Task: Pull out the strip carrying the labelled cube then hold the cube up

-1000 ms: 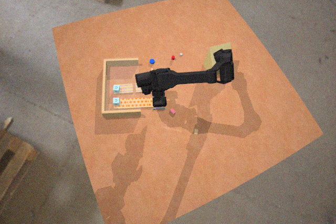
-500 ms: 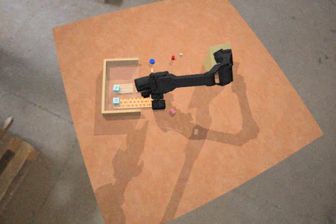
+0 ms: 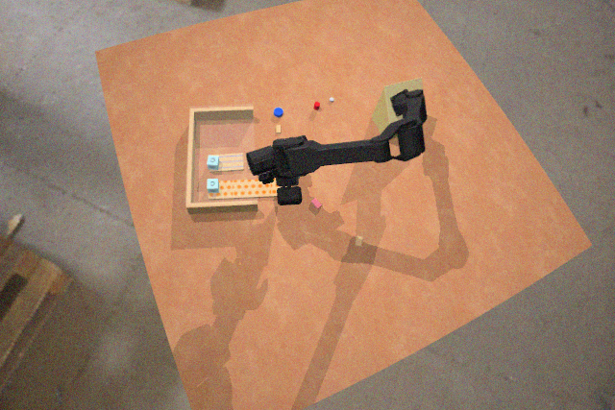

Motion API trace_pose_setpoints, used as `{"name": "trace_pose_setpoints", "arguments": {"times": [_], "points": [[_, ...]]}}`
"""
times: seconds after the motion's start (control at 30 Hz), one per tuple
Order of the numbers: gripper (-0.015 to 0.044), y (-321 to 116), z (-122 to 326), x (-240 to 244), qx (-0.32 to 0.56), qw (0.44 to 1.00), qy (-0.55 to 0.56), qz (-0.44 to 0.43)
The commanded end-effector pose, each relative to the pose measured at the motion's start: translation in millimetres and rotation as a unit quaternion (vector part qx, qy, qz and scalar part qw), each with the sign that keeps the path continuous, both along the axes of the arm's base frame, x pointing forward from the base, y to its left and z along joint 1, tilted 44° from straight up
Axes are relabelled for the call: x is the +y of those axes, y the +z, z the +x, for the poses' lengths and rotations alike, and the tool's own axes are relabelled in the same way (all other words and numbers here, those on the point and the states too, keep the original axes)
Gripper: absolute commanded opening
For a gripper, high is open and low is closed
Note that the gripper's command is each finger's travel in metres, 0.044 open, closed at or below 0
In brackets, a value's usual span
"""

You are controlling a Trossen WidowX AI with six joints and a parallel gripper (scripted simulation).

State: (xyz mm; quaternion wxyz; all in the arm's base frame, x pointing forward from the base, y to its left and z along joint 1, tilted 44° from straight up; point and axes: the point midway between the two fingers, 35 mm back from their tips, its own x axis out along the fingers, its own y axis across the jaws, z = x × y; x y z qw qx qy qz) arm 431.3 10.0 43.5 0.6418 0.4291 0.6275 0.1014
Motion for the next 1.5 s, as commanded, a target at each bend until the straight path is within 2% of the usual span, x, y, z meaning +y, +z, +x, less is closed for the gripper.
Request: {"name": "trace_pose_setpoints", "arguments": {"times": [0.0, 1.47], "points": [[0.0, -9.5, -1.3, 5.3, 0.009, 1.0, -0.002, 0.001], [0.0, -20.0, 1.2, 15.6, 0.009, 1.0, -0.002, 0.002]]}}
